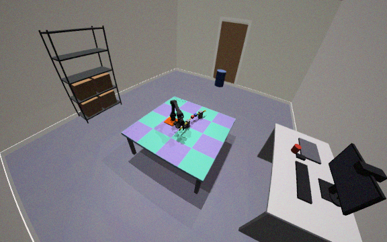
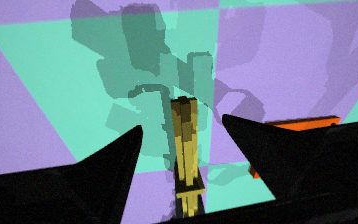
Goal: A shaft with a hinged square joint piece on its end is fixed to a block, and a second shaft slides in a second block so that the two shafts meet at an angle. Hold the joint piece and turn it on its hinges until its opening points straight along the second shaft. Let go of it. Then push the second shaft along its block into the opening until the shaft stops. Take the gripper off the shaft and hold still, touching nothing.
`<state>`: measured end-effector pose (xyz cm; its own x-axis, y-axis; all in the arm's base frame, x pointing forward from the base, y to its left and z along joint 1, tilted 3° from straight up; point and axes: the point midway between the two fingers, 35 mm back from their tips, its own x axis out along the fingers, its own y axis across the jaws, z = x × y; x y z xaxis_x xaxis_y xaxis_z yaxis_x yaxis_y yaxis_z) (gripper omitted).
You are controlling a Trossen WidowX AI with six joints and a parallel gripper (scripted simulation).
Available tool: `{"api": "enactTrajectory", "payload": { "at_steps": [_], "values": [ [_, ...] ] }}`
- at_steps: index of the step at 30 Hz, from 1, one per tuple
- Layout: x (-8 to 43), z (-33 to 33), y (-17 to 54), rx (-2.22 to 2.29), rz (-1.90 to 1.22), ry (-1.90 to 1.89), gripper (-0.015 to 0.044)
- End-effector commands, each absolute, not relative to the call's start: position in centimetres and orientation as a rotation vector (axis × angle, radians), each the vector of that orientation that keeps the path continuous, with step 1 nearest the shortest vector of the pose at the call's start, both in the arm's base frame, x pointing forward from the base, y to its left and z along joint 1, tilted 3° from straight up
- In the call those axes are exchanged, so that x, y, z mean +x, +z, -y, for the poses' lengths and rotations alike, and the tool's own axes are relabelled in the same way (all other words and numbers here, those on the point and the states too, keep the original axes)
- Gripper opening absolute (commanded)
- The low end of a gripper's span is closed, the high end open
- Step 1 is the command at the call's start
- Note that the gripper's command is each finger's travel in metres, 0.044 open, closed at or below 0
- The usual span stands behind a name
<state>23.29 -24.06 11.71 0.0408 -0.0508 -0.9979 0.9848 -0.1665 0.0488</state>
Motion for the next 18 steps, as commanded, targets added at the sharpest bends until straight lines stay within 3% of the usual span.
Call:
{"api": "enactTrajectory", "payload": {
  "at_steps": [1,18],
  "values": [
    [23.2,24.0,11.4,1.313,-1.045,-1.326,0.044],
    [23.3,24.1,9.0,1.313,-1.045,-1.326,0.044]
  ]
}}
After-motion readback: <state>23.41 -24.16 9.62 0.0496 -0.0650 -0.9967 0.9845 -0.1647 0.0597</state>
